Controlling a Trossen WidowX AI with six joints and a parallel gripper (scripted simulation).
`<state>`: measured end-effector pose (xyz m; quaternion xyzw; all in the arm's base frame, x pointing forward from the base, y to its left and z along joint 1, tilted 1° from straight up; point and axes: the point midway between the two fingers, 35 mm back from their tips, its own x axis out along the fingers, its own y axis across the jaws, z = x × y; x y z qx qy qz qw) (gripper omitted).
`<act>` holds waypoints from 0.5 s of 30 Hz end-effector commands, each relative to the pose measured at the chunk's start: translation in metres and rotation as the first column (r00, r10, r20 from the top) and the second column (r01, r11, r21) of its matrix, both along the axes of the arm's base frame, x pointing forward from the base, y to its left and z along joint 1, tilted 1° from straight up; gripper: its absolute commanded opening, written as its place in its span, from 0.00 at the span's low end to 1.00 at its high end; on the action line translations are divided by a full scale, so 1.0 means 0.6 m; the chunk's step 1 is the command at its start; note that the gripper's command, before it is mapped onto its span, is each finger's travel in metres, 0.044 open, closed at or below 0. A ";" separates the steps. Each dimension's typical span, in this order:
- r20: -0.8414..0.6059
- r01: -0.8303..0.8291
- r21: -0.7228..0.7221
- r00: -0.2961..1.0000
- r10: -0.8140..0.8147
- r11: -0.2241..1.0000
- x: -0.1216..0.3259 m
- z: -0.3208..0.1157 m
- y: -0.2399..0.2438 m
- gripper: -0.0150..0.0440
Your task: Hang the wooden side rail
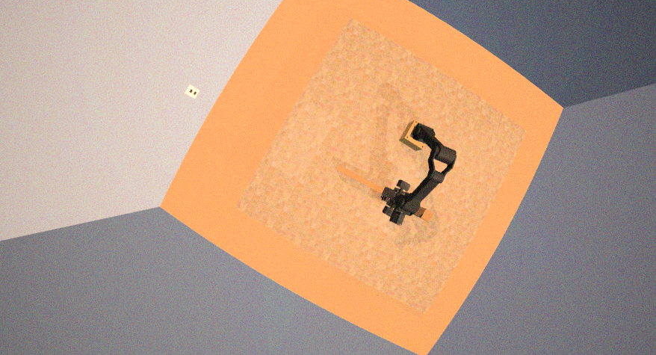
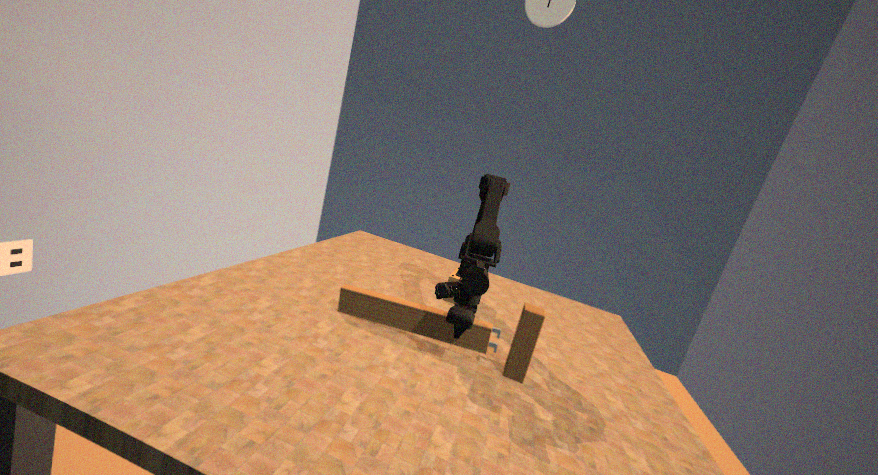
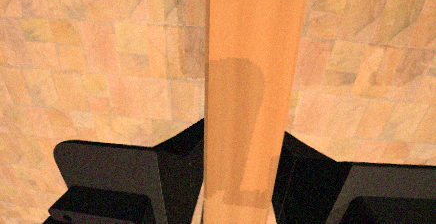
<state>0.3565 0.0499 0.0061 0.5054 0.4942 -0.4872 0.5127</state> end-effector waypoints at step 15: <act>0.017 -0.002 0.004 1.000 0.002 1.000 0.012 0.008 0.006 0.25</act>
